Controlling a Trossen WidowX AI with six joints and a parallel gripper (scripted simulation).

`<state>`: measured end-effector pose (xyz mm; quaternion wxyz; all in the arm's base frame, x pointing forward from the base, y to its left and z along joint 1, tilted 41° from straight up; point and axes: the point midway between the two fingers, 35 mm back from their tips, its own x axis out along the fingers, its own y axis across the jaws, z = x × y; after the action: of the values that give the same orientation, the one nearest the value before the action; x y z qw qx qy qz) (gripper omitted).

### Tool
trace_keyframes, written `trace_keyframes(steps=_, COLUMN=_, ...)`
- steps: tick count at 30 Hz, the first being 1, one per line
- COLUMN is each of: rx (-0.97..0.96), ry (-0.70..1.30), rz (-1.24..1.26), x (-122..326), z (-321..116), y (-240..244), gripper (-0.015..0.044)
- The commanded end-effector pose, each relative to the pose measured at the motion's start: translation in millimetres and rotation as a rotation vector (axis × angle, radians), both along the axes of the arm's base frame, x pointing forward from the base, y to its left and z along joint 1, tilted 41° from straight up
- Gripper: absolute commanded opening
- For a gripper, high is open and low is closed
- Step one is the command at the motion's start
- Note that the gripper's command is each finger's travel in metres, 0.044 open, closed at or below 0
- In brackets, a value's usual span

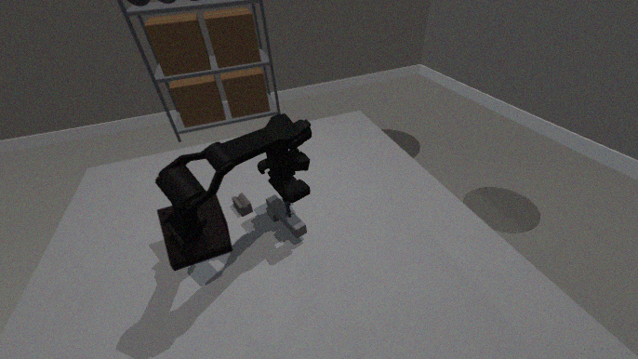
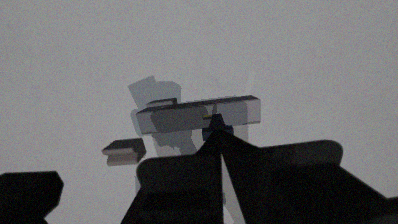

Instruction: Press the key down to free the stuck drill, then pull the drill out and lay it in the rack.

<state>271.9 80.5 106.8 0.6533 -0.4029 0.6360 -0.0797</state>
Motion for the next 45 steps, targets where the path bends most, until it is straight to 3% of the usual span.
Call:
trace_keyframes(steps=1, rx=-0.008, ry=0.007, rz=-0.001, x=1, z=-3, y=-3, gripper=0.0)
trace_keyframes(steps=45, rx=-0.009, ry=0.007, rz=-0.001, x=1, z=-12, y=-15, gripper=0.0)
